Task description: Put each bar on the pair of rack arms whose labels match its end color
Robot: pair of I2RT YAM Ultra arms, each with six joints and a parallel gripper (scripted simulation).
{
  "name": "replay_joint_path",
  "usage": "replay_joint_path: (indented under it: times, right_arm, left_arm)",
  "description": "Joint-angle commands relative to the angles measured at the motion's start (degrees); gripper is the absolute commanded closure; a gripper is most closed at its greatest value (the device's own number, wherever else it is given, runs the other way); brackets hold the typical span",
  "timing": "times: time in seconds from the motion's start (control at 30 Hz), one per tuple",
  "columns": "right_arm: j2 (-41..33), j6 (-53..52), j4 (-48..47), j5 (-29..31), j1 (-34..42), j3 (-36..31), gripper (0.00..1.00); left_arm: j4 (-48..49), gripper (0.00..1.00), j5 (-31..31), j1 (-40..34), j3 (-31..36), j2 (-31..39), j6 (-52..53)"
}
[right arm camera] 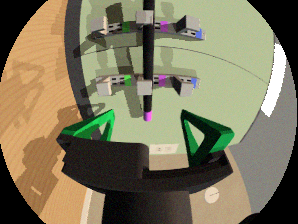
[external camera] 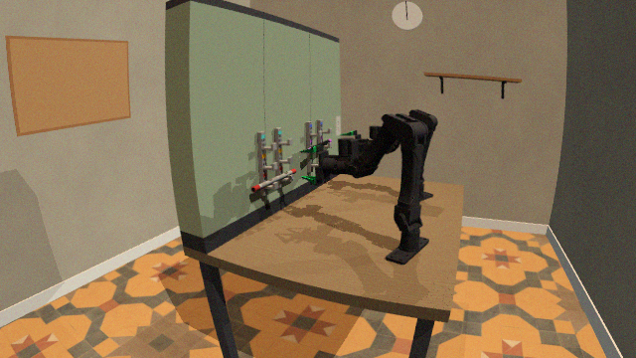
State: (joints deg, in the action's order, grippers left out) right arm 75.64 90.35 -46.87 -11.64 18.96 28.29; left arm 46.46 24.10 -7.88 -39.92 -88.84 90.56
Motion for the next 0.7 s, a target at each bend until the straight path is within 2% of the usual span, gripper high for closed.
replay_joint_path:
  times: [0.0,0.67]
  right_arm:
    - [-2.1,-0.4,1.0,2.0,1.1,-0.5,0.0]
    - [-6.2,-0.3,3.0,9.7,8.7,-2.7,0.0]
  left_arm:
    - [1.1,0.0,-0.4,0.5,0.3,1.7,-0.5]
    - [1.1,0.0,-0.4,0.5,0.3,1.7,-0.5]
